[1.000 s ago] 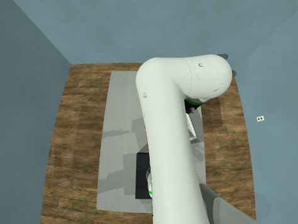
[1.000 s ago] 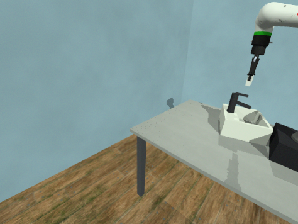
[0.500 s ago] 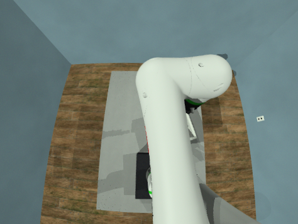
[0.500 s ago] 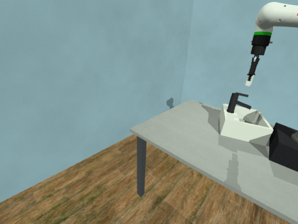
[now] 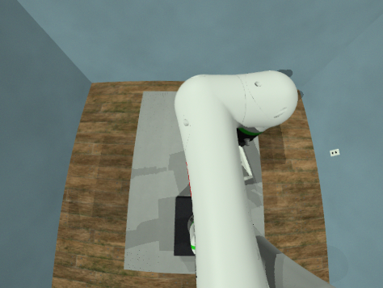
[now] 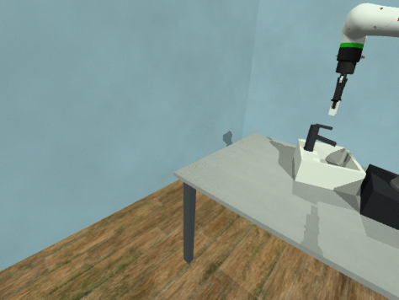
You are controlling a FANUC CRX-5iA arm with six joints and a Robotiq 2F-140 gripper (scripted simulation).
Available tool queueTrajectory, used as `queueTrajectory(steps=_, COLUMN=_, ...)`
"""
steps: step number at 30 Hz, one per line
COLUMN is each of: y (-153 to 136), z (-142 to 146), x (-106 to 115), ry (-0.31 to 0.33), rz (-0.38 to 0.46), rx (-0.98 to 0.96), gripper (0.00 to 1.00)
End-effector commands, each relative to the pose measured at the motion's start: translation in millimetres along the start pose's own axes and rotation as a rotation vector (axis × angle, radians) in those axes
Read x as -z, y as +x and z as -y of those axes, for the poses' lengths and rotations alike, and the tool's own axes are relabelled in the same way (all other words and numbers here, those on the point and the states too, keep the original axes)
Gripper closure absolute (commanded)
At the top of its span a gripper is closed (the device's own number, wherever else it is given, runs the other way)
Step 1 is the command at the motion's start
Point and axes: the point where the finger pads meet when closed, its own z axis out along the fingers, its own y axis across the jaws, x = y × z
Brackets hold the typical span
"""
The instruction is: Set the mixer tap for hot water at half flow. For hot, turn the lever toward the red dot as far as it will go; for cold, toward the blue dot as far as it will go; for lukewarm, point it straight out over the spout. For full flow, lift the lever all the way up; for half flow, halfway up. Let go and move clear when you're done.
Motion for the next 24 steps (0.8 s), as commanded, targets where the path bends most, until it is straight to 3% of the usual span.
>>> queueTrajectory(steps=1, y=0.1, z=0.0, x=-1.2, ry=0.000, rz=0.000, rx=0.000, gripper=0.57)
queueTrajectory(steps=24, y=0.7, z=-0.3, x=-29.9, ry=0.000, rz=0.000, rx=0.000, gripper=0.57)
